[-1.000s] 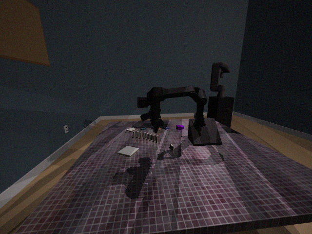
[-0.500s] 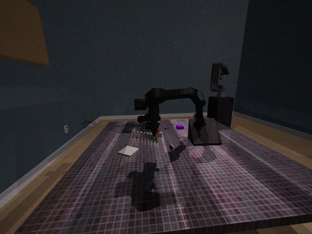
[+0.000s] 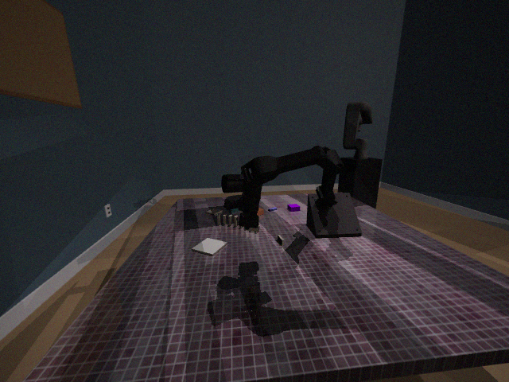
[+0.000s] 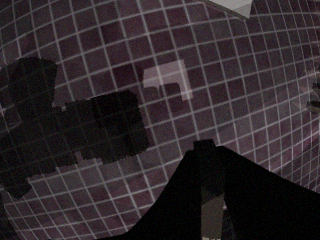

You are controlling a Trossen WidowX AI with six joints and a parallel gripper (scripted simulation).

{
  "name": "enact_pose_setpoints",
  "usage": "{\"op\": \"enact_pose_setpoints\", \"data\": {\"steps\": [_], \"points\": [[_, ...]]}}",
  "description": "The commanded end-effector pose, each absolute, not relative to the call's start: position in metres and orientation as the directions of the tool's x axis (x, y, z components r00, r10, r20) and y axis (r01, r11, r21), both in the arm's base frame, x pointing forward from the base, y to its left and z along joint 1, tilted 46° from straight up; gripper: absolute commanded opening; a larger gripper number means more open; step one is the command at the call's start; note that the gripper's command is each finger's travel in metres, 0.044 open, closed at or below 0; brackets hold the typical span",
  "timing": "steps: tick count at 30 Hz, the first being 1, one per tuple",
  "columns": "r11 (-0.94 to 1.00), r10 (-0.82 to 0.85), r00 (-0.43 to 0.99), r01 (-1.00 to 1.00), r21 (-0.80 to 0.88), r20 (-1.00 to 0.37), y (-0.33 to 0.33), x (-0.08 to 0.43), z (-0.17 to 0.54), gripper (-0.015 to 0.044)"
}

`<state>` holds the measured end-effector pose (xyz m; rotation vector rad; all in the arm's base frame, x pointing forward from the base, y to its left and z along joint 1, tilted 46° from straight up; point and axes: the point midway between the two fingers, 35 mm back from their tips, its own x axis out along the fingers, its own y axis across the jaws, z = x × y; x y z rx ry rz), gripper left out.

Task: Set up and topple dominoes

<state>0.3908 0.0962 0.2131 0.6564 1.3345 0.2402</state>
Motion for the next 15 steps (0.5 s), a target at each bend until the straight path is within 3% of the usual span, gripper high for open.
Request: {"op": "enact_pose_setpoints", "data": {"steps": [1,15], "points": [[0.835,0.449,0.3,0.195,0.515,-0.841,0.1,0.396,0.204,0.0029],[0.895,0.255,0.513,0.195,0.4,-0.82,0.111,0.412,0.19,0.0029]]}}
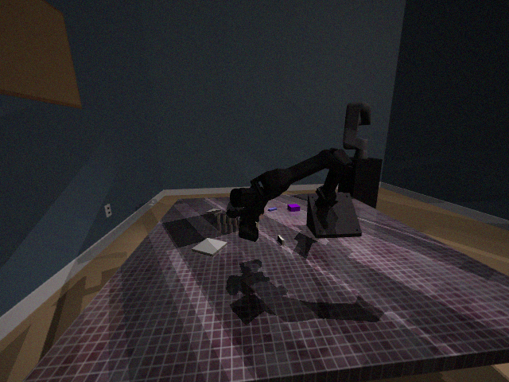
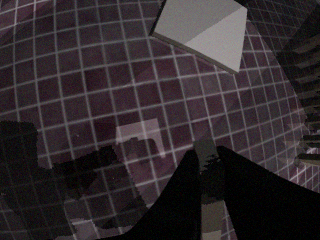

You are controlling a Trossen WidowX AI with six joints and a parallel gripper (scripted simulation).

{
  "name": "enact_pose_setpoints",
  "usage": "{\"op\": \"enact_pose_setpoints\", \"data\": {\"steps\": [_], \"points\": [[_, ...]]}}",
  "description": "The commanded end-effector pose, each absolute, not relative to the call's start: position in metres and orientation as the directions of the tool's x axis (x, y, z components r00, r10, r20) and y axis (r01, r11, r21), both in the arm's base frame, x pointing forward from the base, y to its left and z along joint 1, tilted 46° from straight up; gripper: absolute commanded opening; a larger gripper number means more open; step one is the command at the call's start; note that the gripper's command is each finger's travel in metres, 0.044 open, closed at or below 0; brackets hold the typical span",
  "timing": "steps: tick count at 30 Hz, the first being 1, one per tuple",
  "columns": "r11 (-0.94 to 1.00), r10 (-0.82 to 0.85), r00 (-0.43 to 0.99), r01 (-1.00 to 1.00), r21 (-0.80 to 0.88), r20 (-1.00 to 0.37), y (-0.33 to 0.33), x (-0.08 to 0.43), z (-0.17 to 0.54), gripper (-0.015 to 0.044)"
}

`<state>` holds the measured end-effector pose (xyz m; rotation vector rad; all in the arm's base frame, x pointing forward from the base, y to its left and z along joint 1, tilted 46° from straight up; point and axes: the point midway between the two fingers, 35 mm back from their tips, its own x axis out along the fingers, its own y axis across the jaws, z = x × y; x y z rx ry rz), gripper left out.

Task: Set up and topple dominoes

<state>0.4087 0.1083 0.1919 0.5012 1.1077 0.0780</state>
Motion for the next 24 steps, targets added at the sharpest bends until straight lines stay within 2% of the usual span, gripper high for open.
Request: {"op": "enact_pose_setpoints", "data": {"steps": [1,12,24], "points": [[0.897,0.242,0.528,0.197,0.395,-0.814,0.112,0.412,0.189,0.0029],[0.9,0.114,0.695,0.23,0.37,-0.71,0.121,0.418,0.191,0.0029],[0.868,-0.008,0.842,0.274,0.415,-0.54,0.128,0.412,0.201,0.0029]]}}
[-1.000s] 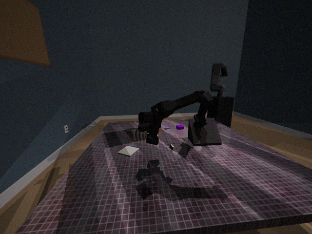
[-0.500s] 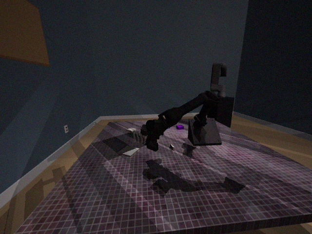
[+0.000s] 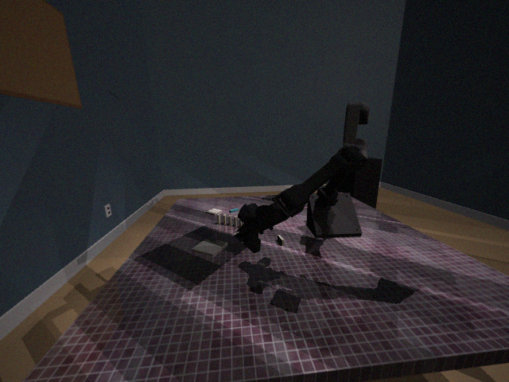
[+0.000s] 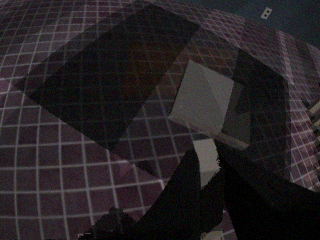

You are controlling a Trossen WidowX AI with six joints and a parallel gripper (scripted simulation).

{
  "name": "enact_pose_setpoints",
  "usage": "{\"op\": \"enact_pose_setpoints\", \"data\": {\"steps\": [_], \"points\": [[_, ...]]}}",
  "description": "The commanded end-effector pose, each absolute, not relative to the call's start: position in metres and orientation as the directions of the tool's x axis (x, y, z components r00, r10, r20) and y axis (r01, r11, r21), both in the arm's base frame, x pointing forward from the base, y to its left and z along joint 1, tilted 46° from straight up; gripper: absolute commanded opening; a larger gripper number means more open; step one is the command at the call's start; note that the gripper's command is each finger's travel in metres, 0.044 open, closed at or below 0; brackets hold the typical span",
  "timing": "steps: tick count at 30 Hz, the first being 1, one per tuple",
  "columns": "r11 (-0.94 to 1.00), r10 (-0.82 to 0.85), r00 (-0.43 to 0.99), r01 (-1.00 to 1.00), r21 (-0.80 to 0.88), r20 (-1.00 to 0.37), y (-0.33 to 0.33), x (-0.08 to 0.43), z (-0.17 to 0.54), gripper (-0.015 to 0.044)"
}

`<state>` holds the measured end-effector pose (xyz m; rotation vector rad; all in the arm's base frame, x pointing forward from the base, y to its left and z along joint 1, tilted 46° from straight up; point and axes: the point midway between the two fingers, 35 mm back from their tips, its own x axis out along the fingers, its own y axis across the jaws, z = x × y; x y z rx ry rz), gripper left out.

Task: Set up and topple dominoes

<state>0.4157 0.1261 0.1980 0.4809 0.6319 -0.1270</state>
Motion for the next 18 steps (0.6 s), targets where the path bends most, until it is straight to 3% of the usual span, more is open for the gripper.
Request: {"op": "enact_pose_setpoints", "data": {"steps": [1,18], "points": [[0.863,-0.018,0.852,0.277,0.422,-0.524,0.128,0.411,0.203,0.0029],[0.744,-0.18,0.951,0.299,0.597,-0.251,0.127,0.378,0.222,0.0029]]}}
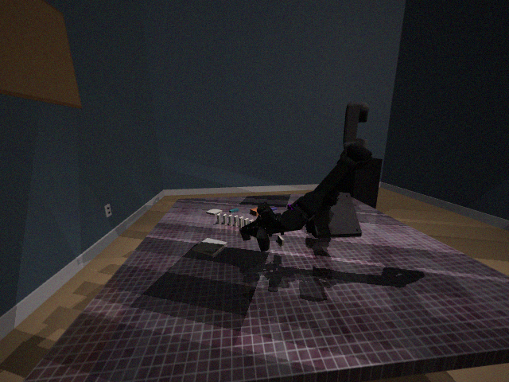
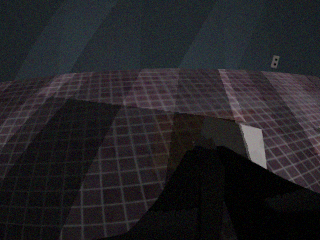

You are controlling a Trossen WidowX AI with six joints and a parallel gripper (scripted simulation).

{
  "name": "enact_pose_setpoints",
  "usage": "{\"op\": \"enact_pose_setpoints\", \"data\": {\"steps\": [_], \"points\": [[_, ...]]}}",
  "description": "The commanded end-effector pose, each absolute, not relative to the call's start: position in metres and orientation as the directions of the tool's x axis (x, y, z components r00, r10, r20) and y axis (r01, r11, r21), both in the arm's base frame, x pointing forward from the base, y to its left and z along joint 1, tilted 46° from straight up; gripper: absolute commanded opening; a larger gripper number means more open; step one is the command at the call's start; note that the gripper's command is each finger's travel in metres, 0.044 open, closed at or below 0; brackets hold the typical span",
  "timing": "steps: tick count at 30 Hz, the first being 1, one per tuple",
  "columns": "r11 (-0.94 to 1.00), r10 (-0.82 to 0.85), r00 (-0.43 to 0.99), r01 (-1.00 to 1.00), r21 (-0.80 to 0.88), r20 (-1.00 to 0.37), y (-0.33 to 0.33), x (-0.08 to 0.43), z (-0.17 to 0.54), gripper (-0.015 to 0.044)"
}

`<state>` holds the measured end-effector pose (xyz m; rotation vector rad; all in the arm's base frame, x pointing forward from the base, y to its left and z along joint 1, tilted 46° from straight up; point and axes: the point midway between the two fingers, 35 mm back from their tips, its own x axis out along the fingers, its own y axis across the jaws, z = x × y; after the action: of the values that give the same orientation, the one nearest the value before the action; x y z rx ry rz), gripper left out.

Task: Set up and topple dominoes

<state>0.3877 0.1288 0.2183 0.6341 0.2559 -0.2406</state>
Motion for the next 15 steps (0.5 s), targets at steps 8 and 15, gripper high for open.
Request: {"op": "enact_pose_setpoints", "data": {"steps": [8,15], "points": [[0.655,-0.262,0.955,0.281,0.701,-0.139,0.12,0.353,0.228,0.0029],[0.636,-0.277,0.953,0.276,0.72,-0.121,0.118,0.348,0.229,0.0029]]}}
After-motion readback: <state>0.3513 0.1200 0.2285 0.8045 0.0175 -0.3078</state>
